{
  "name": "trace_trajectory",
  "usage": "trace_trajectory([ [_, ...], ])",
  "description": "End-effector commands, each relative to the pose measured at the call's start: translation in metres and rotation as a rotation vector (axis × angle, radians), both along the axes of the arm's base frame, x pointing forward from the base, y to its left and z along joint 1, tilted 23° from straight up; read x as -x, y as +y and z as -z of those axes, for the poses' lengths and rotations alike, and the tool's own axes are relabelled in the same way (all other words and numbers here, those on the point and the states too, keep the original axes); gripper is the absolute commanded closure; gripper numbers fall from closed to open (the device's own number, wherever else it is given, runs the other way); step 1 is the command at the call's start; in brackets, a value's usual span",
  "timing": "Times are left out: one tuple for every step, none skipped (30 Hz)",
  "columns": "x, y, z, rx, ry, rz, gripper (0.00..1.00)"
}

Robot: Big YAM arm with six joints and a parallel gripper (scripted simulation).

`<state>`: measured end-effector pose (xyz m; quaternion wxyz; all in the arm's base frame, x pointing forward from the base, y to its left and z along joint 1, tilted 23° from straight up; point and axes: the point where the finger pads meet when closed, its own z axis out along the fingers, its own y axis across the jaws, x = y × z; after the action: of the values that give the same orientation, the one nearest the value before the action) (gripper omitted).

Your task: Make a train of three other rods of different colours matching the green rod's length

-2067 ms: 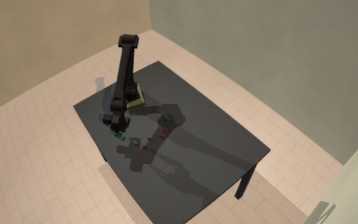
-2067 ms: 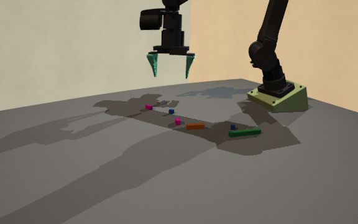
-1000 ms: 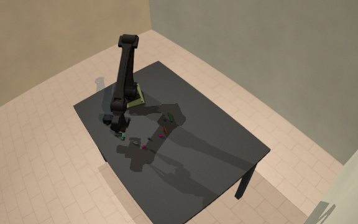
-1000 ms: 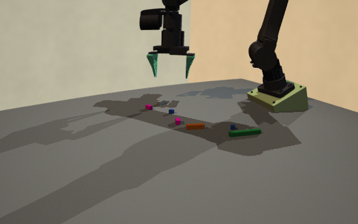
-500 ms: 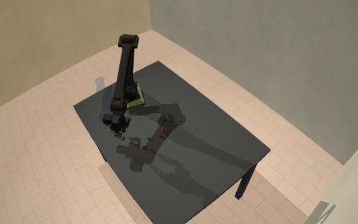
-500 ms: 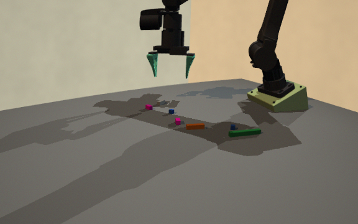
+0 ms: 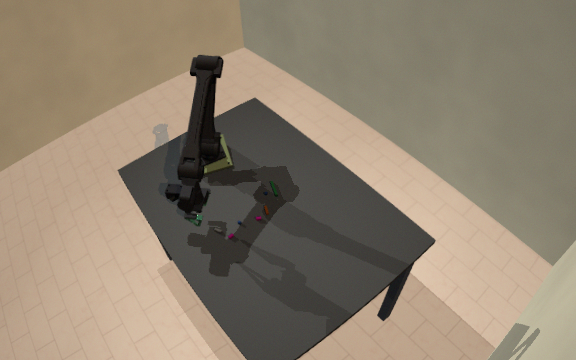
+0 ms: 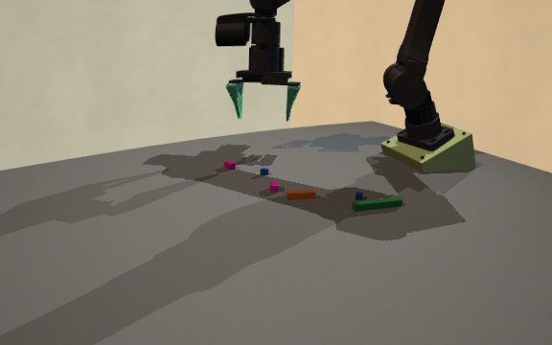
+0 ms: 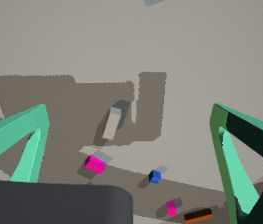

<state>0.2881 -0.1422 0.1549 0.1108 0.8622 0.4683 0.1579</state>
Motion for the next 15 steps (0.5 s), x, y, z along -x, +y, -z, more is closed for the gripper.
trace_trajectory([
  [-0.016,-0.009,-0.030,0.025,-0.056,0.011,0.00],
  [-0.016,-0.009,-0.030,0.025,-0.056,0.011,0.00],
  [-0.016,-0.009,-0.030,0.025,-0.056,0.011,0.00],
  [-0.016,-0.009,-0.030,0.025,-0.056,0.011,0.00],
  [-0.016,-0.009,-0.030,0.025,-0.056,0.011,0.00],
  [-0.016,-0.009,-0.030,0.025,-0.056,0.011,0.00],
  [-0.016,-0.008,-0.030,0.025,-0.056,0.010,0.00],
  [-0.016,-0.008,-0.030,0.025,-0.056,0.010,0.00],
  [-0.016,-0.008,-0.030,0.025,-0.056,0.010,0.00],
  [-0.018,-0.006,-0.029,0.030,-0.053,-0.009,0.00],
  [-0.019,-0.005,-0.028,0.040,-0.046,-0.033,0.00],
  [-0.020,-0.003,-0.026,0.046,-0.037,-0.054,0.00],
  [-0.023,0.000,-0.026,0.058,-0.033,-0.086,0.00],
  [-0.026,0.005,-0.026,0.075,-0.028,-0.131,0.00],
  [-0.026,0.005,-0.026,0.075,-0.028,-0.131,0.00],
])
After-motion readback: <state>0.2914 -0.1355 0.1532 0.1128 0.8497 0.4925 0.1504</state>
